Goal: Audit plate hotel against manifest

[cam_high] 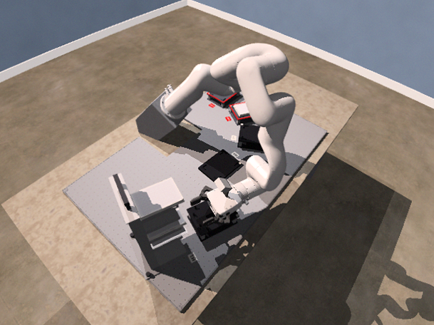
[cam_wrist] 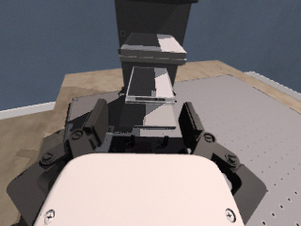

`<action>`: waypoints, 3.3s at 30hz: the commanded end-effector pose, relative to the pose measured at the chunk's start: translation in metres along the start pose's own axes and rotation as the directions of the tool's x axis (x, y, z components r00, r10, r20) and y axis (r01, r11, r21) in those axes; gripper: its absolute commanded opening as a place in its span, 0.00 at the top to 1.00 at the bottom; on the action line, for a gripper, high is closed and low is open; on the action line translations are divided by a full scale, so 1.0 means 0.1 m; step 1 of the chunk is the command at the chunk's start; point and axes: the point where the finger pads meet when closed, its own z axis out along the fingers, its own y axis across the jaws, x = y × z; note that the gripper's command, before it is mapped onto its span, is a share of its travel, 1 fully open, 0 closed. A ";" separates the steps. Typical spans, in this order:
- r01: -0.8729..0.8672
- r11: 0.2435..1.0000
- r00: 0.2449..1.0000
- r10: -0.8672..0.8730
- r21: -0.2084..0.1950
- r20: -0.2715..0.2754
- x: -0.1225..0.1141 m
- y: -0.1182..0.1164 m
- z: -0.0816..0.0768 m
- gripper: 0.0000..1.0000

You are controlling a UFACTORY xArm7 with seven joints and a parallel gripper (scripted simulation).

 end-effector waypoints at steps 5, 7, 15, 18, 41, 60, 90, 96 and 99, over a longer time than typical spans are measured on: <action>-0.003 1.000 1.000 0.003 0.000 -0.002 0.01 -0.01 -0.12 0.00; -0.003 1.000 1.000 0.003 0.000 -0.002 0.01 -0.01 -0.15 0.00; -0.003 1.000 1.000 0.003 0.000 -0.001 0.01 -0.01 -0.26 0.00; -0.003 1.000 1.000 0.003 0.000 -0.001 0.01 -0.01 -0.28 0.00; -0.003 1.000 1.000 0.003 0.000 -0.001 0.56 0.07 -0.28 0.00; -0.003 1.000 1.000 0.003 0.000 -0.001 0.59 0.07 -0.28 0.00; -0.003 1.000 1.000 0.003 0.000 -0.002 0.59 0.08 0.12 0.00; -0.003 1.000 1.000 0.003 0.000 -0.002 0.59 0.08 0.19 0.00; -0.003 1.000 1.000 0.003 0.000 -0.002 0.59 0.08 0.24 0.00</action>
